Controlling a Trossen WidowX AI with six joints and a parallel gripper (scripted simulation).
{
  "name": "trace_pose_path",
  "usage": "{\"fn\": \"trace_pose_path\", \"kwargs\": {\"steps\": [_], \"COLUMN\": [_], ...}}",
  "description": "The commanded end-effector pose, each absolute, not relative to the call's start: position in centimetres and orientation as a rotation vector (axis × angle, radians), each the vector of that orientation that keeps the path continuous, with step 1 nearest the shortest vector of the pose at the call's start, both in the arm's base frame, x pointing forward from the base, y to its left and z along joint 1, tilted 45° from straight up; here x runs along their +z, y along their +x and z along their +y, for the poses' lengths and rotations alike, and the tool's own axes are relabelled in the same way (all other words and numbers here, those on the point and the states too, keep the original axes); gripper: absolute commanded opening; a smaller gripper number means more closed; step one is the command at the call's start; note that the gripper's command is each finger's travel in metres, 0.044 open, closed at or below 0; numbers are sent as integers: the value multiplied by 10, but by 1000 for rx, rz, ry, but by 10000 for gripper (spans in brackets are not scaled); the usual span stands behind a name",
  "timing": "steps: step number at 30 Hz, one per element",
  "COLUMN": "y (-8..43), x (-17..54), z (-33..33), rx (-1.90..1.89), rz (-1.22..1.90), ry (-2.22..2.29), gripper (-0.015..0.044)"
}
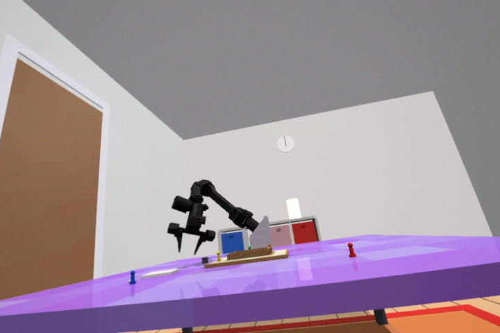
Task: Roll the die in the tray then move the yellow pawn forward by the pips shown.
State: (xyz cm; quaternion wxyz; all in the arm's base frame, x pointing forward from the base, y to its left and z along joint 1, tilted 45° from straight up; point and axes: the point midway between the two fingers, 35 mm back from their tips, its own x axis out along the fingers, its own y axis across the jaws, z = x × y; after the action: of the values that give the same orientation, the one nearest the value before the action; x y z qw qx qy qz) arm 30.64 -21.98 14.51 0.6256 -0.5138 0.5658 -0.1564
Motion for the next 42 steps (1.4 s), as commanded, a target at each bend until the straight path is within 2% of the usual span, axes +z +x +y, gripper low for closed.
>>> {"fn": "trace_pose_path", "kwargs": {"steps": [1,9,42], "y": [231,156,151], "x": [150,152,120], "z": [-212,-187,-222], "rx": [-347,-334,-335], "rz": [1488,1671,1675], "ry": [-1042,-902,-900], "gripper": [275,275,275]}}
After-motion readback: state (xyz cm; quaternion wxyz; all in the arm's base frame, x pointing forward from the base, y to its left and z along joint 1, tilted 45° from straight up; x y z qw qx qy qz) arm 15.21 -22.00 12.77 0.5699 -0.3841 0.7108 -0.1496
